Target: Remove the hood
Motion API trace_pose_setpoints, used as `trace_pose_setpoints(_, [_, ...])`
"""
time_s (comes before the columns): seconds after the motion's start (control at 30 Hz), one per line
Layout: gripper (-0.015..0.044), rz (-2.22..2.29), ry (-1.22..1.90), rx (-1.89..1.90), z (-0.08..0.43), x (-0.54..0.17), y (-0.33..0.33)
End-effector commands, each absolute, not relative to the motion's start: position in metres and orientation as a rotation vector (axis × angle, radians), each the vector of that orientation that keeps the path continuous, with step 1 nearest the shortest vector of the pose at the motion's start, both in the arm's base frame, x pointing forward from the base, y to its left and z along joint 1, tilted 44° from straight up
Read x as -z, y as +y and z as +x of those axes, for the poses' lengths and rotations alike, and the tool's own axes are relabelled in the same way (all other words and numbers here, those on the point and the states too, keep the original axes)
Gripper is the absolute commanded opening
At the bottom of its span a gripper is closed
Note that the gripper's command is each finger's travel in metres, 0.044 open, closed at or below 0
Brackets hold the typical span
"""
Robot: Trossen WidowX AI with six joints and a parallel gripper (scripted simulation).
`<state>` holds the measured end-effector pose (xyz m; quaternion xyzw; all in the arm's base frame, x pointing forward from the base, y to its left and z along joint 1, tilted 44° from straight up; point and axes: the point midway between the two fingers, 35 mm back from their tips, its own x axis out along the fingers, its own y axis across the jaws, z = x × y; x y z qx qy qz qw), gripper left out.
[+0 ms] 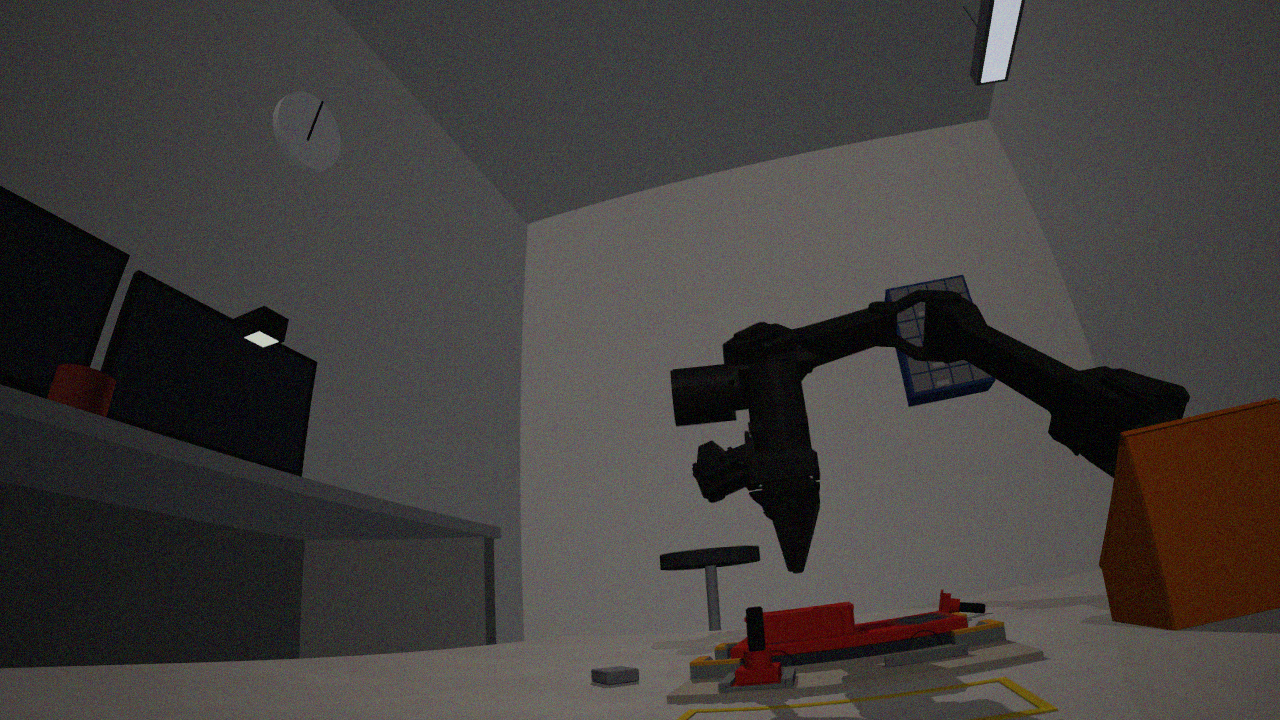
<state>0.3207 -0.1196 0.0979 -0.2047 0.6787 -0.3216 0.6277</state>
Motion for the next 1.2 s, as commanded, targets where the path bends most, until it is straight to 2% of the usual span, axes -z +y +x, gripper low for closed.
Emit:
trace_pose_setpoints(0.0, [0.044, -0.478, 1.554, 0.736, 0.321, -0.096, -0.122])
trace_pose_setpoints(1.17, [0.044, -0.48, 1.553, 0.739, 0.317, -0.077, -0.143])
